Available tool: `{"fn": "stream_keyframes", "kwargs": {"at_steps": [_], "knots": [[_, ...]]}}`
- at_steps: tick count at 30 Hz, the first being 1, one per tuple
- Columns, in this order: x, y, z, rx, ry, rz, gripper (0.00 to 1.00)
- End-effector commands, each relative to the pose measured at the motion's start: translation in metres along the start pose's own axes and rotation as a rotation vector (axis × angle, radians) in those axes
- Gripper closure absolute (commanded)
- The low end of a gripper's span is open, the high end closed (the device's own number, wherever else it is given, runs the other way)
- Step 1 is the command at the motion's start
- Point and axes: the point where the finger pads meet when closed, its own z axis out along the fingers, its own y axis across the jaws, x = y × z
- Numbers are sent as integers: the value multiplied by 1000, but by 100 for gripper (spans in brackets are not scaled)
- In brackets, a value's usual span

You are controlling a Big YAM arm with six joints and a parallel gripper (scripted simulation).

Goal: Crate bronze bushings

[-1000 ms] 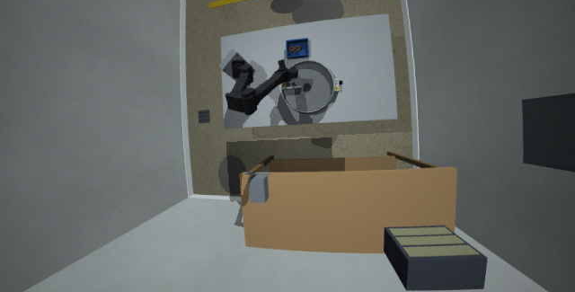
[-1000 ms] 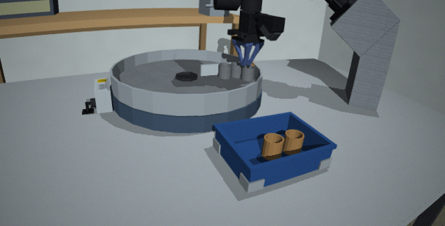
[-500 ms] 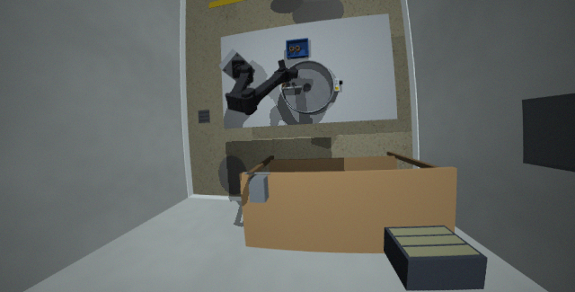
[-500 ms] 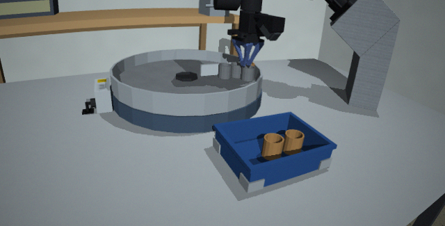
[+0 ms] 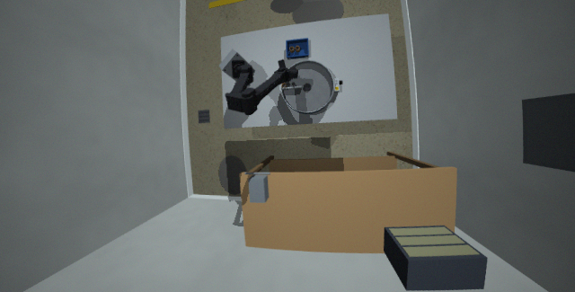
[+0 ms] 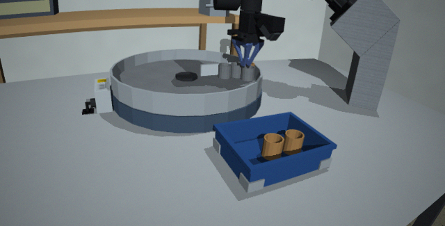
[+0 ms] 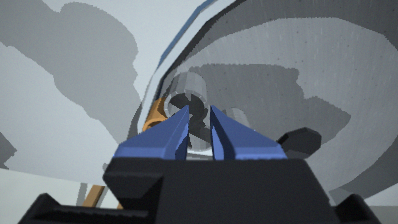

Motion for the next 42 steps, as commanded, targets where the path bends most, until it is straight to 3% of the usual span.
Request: {"fn": "stream_keyframes", "kwargs": {"at_steps": [1,18,22,42], "knots": [[2,-2,5,2,2,-3,81],[2,-3,25,2,3,-3,81],[2,-8,22,19,3,-2,81],[2,-7,22,17,2,-4,81]]}}
